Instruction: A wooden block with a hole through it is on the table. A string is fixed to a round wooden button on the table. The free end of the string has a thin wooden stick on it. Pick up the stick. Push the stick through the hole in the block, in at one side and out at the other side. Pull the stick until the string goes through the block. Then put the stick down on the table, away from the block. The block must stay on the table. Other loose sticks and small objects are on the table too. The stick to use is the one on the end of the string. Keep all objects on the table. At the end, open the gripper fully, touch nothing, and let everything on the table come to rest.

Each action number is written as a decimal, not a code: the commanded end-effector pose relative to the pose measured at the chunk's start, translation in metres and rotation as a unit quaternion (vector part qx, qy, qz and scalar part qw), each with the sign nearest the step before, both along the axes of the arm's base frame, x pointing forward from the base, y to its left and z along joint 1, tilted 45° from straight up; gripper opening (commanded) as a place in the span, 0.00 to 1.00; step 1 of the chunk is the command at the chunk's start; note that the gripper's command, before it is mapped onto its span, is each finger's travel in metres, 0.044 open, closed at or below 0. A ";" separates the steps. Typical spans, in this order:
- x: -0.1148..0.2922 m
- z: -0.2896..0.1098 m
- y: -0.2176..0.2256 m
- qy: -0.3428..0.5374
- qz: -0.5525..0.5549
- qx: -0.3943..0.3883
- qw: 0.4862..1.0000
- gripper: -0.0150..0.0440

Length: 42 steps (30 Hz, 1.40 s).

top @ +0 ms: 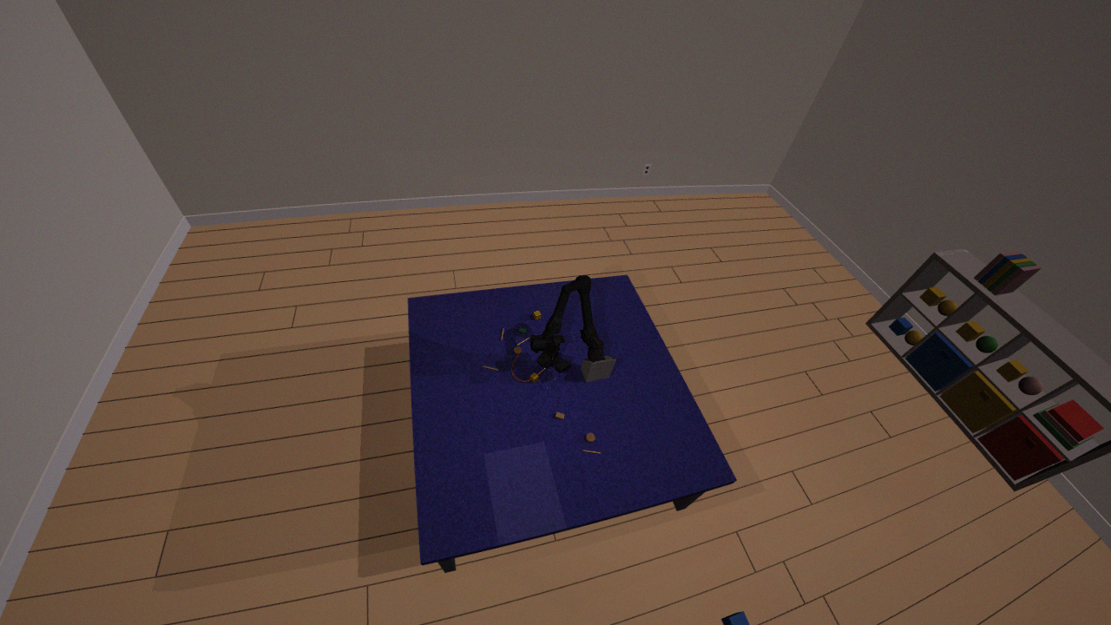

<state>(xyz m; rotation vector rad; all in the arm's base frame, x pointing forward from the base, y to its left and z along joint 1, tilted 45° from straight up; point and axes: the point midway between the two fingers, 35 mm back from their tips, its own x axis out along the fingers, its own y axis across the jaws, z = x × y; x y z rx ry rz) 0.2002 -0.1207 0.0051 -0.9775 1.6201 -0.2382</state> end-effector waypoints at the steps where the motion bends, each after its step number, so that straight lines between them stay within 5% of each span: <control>1: -0.005 0.001 -0.002 0.003 0.000 -0.001 1.000 0.25; 37: -0.035 0.007 -0.019 -0.010 -0.018 0.004 1.000 0.25; 42: -0.033 0.008 -0.018 -0.013 -0.018 0.003 1.000 0.48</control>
